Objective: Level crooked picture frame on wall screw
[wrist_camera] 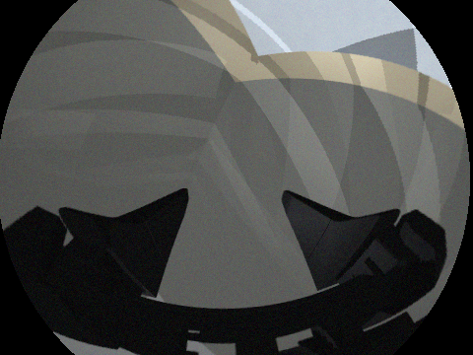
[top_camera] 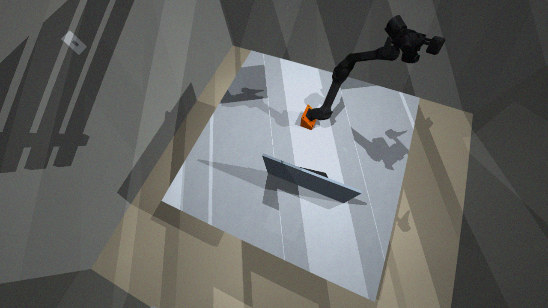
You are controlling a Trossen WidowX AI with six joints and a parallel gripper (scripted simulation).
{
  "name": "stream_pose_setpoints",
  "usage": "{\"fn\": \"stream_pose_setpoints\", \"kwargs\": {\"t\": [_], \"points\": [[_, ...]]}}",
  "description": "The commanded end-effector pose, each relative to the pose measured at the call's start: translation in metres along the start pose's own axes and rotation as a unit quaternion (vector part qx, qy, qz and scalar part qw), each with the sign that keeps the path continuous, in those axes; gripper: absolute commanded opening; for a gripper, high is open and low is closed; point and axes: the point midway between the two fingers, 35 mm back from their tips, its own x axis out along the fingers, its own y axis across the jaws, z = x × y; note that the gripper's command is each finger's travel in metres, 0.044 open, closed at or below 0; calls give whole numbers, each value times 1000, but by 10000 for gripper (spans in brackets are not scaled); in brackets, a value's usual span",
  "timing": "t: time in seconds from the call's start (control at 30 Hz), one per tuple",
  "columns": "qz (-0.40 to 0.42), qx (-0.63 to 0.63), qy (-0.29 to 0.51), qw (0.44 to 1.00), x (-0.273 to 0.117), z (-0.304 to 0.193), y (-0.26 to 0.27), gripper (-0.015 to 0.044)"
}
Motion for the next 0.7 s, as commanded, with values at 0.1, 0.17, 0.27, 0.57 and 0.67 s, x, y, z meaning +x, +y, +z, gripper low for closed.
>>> {"fn": "stream_pose_setpoints", "kwargs": {"t": [0.1,0.17,0.27,0.57,0.67], "points": [[40,157,0,987,9,22,23,295],[73,280,7,957,13,41,41,260],[125,450,31,884,14,71,68,260],[218,753,147,604,-7,149,121,260],[232,803,189,515,-17,169,132,260]]}}
